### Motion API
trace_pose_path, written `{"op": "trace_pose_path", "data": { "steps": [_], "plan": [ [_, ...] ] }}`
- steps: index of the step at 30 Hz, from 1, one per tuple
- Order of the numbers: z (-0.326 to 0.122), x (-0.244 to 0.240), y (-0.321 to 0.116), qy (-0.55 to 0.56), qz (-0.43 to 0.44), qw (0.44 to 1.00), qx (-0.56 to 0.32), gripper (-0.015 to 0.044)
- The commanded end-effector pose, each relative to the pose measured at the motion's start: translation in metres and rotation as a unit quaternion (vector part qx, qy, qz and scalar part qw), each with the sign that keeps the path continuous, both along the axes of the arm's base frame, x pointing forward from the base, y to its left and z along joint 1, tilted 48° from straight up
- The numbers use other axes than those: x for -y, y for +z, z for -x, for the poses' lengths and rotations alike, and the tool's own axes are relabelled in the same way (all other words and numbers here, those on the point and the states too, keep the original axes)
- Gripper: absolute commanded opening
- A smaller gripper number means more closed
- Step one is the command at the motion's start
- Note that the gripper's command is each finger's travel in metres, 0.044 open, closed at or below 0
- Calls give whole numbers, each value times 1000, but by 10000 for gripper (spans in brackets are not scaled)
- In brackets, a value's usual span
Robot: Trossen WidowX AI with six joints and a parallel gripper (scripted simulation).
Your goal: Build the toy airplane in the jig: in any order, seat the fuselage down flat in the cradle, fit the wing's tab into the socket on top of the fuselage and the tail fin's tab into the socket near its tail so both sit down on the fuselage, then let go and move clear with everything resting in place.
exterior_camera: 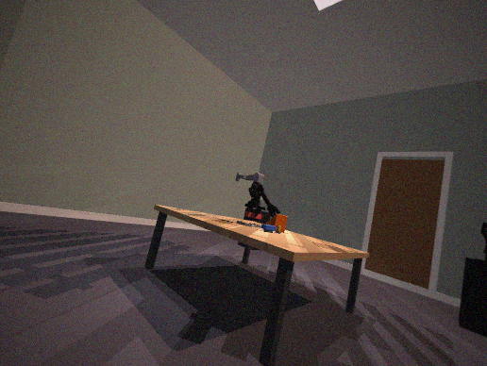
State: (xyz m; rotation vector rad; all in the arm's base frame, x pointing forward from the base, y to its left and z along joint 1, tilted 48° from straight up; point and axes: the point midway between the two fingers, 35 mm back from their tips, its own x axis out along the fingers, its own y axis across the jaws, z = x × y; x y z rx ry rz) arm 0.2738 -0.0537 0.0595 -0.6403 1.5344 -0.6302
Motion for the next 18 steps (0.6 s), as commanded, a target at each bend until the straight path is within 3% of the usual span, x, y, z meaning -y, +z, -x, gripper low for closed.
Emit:
{"op": "trace_pose_path", "data": {
  "steps": [1,9,16,18],
  "plan": [
    [2,8,4,3,4,1000,0,0],
    [7,24,11,2,12,1000,-2,0],
    [7,24,11,2,12,1000,-2,184],
    [7,24,11,2,12,1000,-2,197]
  ]
}}
